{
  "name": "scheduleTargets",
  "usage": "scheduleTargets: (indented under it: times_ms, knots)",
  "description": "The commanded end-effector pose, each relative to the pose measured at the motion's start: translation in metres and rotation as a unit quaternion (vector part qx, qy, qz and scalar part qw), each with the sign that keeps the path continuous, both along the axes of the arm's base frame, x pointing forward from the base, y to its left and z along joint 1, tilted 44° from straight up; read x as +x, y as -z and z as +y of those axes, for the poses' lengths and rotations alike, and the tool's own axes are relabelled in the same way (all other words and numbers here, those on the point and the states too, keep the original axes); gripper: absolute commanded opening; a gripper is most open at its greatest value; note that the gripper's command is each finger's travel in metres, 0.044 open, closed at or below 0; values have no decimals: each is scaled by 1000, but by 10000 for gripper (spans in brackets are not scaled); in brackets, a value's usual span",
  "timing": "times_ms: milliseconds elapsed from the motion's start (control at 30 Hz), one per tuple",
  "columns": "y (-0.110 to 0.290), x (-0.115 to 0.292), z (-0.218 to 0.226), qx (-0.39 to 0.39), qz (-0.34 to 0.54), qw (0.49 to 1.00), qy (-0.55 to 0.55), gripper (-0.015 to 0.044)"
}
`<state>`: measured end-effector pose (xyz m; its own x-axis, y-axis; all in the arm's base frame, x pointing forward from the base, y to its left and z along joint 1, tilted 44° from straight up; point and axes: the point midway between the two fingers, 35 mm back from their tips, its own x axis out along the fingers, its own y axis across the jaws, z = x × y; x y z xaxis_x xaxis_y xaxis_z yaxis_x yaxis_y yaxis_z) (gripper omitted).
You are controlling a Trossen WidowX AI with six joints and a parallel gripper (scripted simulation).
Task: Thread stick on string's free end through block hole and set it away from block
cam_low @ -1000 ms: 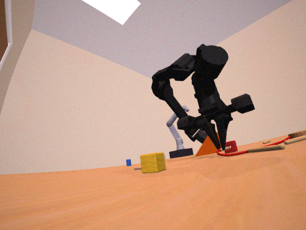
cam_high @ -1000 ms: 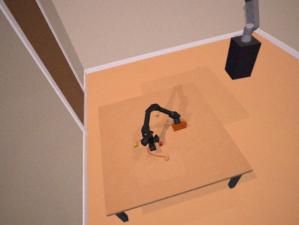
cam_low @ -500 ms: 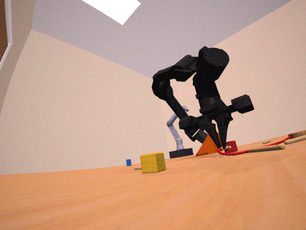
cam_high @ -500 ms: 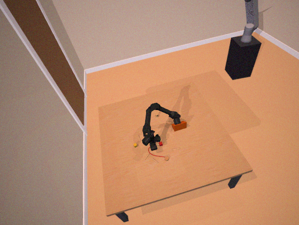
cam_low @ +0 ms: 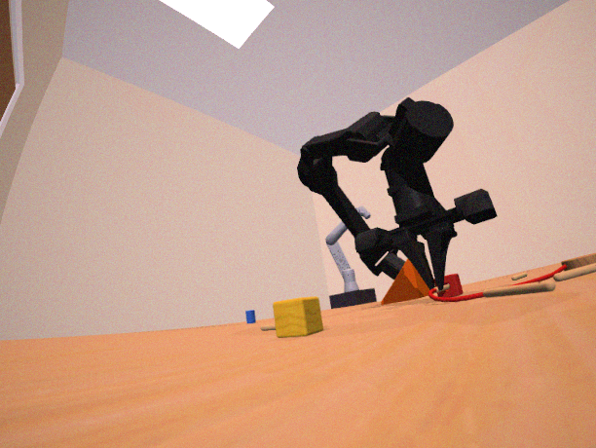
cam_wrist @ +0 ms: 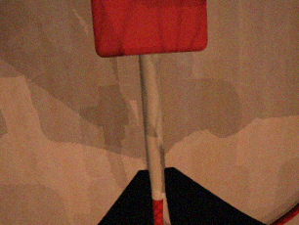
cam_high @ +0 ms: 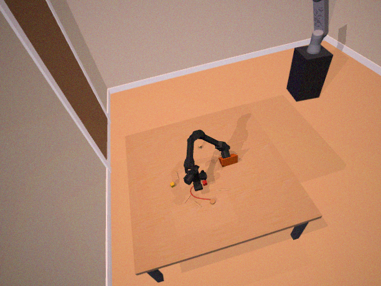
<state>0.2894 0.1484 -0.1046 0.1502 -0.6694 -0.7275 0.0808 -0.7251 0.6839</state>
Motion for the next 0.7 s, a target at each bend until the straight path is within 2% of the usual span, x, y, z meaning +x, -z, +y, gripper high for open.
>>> scheduleTargets:
  times_ms: [0,667]
  knots:
    - [-2,-6,0,3,-1,1000,1,0]
    - [0,-32,-4,3,-1,1000,1,0]
